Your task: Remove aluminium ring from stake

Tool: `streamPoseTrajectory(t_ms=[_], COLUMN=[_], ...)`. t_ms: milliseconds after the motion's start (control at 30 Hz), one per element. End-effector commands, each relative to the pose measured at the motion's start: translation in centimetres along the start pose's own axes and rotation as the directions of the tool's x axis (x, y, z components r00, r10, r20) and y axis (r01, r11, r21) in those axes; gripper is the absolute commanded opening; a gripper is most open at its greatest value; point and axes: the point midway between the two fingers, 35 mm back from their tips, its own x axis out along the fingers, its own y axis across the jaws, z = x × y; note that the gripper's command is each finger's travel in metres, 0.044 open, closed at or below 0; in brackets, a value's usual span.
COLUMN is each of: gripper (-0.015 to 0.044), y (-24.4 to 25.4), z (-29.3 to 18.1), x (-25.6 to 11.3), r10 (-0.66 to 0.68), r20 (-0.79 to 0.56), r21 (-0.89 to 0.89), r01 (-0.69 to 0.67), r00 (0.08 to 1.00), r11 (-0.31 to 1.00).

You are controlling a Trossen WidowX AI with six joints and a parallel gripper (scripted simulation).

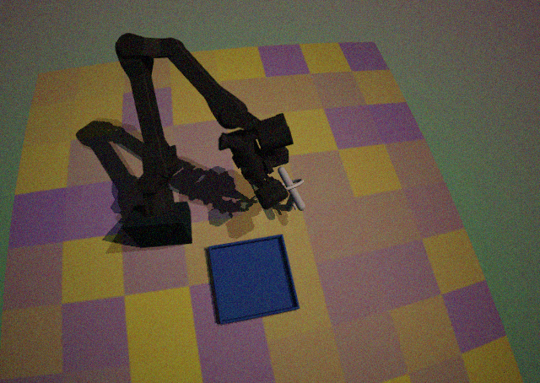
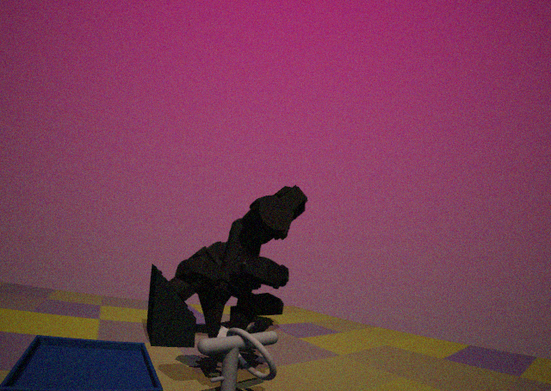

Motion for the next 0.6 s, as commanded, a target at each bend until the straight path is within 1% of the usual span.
streamPoseTrajectory(t_ms=[0,567], gripper=[0.0,0.0], y=[0.32,0.76], z=[0.09,0.27], x=[-0.26,-1.0], r10=[-0.012,-0.012], r20=[0.006,0.005], r21=[-0.006,-0.006], r01=[0.012,0.012], r00=[1.0,1.0], r11=[1.0,1.0])
